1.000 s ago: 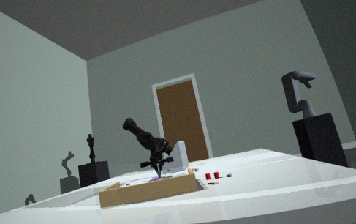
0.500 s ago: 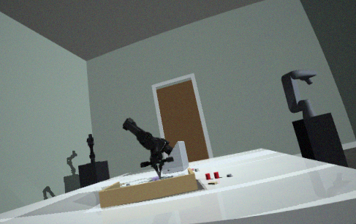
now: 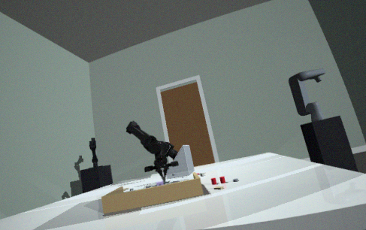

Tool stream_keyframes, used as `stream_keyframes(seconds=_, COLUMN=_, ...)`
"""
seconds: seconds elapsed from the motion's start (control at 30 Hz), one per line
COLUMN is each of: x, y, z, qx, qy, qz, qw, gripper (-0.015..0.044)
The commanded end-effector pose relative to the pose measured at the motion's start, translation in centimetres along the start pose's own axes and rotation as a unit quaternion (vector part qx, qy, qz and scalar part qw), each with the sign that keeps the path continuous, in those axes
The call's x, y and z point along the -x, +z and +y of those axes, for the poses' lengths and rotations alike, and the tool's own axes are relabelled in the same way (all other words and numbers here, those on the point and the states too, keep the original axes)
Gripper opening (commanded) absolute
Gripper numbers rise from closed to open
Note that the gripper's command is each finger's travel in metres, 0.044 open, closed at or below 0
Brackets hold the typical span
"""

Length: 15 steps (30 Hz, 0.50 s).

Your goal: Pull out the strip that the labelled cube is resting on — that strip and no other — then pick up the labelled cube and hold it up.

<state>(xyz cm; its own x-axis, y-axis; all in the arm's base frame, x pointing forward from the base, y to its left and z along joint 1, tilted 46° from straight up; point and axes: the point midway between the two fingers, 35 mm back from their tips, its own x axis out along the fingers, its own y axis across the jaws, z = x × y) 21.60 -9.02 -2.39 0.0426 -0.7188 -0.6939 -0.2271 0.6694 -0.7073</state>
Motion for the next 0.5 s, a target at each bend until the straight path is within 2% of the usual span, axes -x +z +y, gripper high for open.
stream_keyframes(seconds=0.0, x=-0.4, y=-0.9, z=0.1, qx=0.006, qy=0.001, qz=0.014, qw=1.000, gripper=0.0000)
stream_keyframes(seconds=0.37, x=-0.4, y=-0.9, z=0.1, qx=0.006, qy=0.001, qz=0.014, qw=1.000, gripper=0.0000)
stream_keyframes(seconds=0.47, x=1.5, y=0.2, z=0.1, qx=0.002, qy=0.002, qz=0.004, qw=1.000, gripper=0.0000)
